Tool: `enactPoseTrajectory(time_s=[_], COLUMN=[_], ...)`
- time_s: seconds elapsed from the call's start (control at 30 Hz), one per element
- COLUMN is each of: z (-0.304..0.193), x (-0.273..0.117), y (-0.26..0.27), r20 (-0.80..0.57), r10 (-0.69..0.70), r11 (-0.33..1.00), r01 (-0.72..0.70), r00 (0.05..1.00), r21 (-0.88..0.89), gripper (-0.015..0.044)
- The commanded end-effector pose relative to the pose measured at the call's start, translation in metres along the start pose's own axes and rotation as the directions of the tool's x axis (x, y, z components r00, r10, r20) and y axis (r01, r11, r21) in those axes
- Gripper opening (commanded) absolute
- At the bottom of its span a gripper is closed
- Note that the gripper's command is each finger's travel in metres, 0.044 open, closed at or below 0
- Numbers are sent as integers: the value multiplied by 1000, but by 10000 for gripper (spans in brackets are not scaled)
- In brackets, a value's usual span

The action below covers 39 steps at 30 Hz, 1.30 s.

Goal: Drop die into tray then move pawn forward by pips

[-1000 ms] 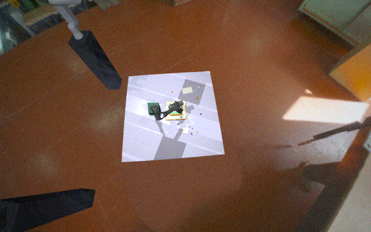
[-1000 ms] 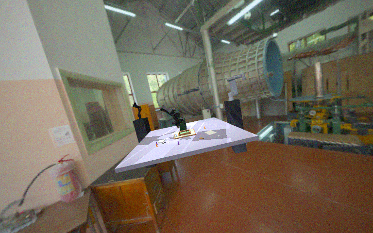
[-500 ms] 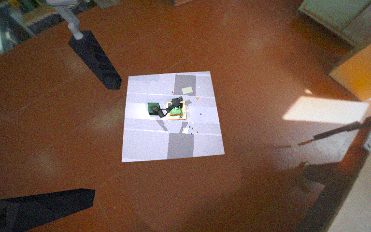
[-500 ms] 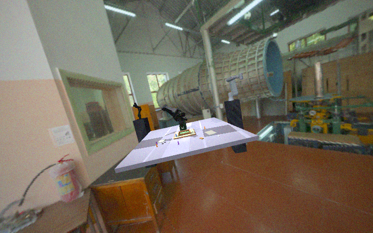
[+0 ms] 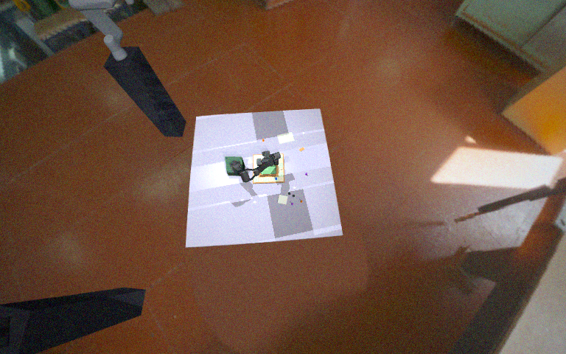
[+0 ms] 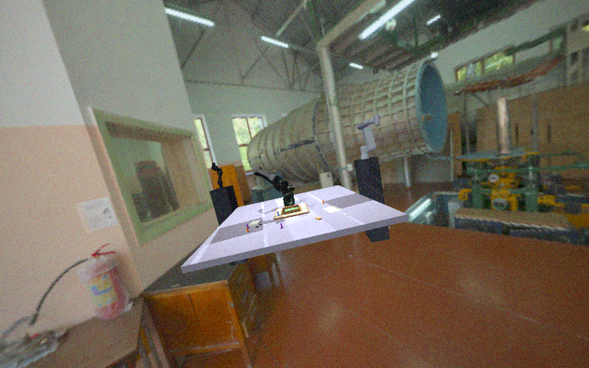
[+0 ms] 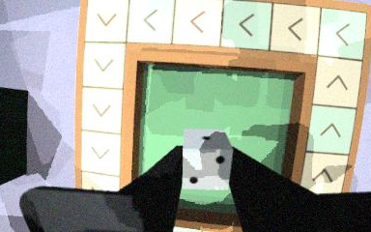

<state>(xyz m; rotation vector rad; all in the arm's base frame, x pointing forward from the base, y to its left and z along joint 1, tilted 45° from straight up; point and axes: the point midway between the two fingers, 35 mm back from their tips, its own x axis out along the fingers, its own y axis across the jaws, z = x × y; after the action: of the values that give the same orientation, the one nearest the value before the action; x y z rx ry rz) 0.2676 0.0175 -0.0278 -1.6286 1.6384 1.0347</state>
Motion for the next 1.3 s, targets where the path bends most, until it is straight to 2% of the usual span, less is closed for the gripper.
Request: enactPoseTrajectory(time_s=[0.0, 0.23, 0.5, 0.63, 0.8, 1.27], z=[1, 2, 1, 0, -17, -17], x=[3, 5, 6, 3, -41, -40], y=[4, 5, 3, 3, -3, -2], r20=[124, 344, 556, 571, 571, 571], r10=[22, 14, -56, -64, -65, -65], r11=[1000, 1000, 997, 997, 996, 996], r01=[-21, -8, 74, 83, 84, 84], r00=[992, 939, 829, 819, 818, 818], r21=[-10, -20, -10, -7, -6, -7], gripper=[0, 0, 0, 0, 0, 0])
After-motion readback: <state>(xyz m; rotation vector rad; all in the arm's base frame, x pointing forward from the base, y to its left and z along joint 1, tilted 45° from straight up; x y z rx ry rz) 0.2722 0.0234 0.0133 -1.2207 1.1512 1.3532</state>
